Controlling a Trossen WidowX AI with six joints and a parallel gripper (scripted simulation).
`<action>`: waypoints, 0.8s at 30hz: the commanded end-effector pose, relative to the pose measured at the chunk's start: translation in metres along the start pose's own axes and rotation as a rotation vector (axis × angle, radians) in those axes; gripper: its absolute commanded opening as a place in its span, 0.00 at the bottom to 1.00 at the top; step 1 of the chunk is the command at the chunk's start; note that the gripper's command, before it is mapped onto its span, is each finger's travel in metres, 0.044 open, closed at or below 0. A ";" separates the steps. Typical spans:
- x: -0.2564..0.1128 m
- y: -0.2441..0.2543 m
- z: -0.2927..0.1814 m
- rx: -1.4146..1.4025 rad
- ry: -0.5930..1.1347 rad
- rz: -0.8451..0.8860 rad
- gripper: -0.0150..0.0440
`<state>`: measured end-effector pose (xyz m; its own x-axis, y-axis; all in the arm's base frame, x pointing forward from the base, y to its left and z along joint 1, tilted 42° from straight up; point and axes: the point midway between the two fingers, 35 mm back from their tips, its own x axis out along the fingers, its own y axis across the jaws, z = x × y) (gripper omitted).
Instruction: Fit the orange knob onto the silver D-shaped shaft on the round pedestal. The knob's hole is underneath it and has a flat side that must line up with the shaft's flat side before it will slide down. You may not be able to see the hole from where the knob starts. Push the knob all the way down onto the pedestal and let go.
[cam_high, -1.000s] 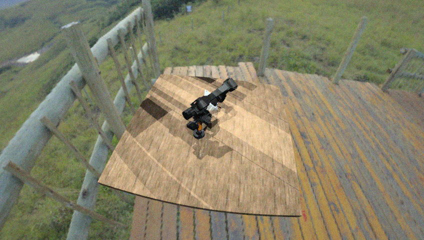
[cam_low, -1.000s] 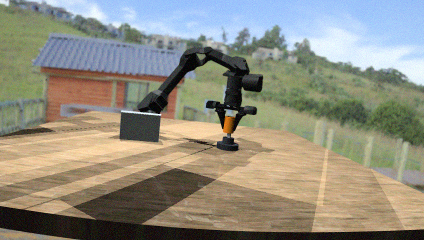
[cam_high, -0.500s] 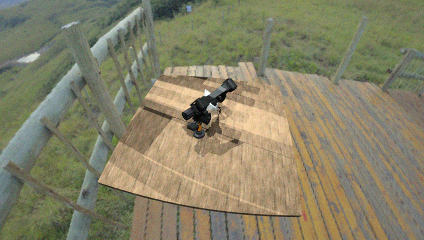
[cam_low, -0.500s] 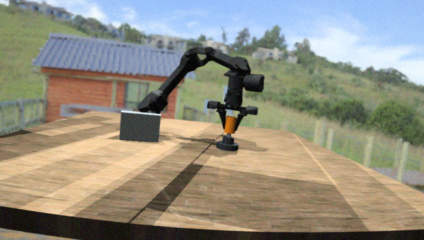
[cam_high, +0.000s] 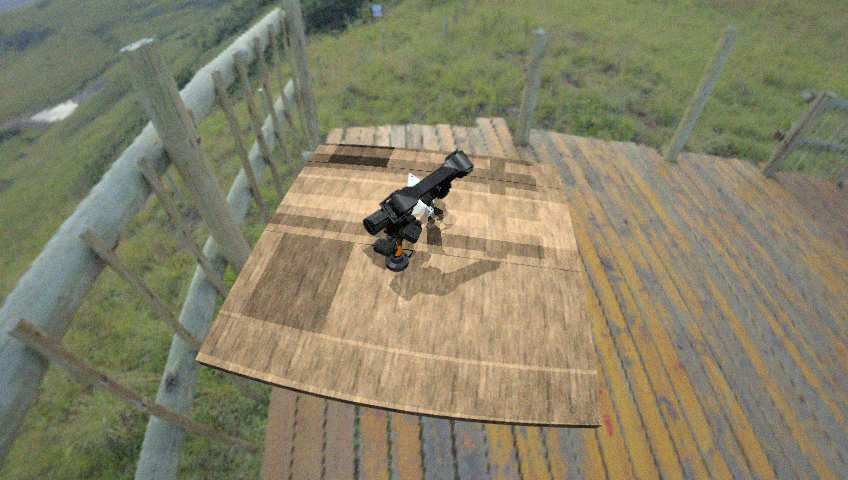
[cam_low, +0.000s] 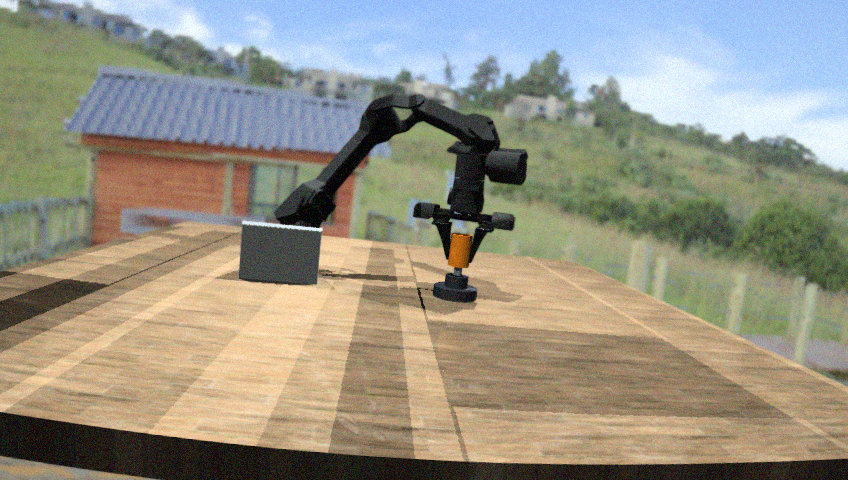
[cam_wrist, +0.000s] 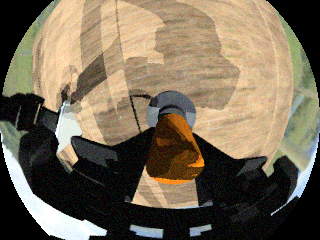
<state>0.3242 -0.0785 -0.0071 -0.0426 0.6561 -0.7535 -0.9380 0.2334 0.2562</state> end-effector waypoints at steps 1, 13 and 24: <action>-0.001 0.002 -0.001 -0.004 0.000 -0.003 0.25; -0.003 -0.001 -0.002 -0.004 0.000 -0.003 0.25; 0.000 -0.002 0.000 -0.004 0.000 -0.003 0.25</action>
<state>0.3251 -0.0801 -0.0072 -0.0422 0.6570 -0.7527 -0.9386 0.2321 0.2552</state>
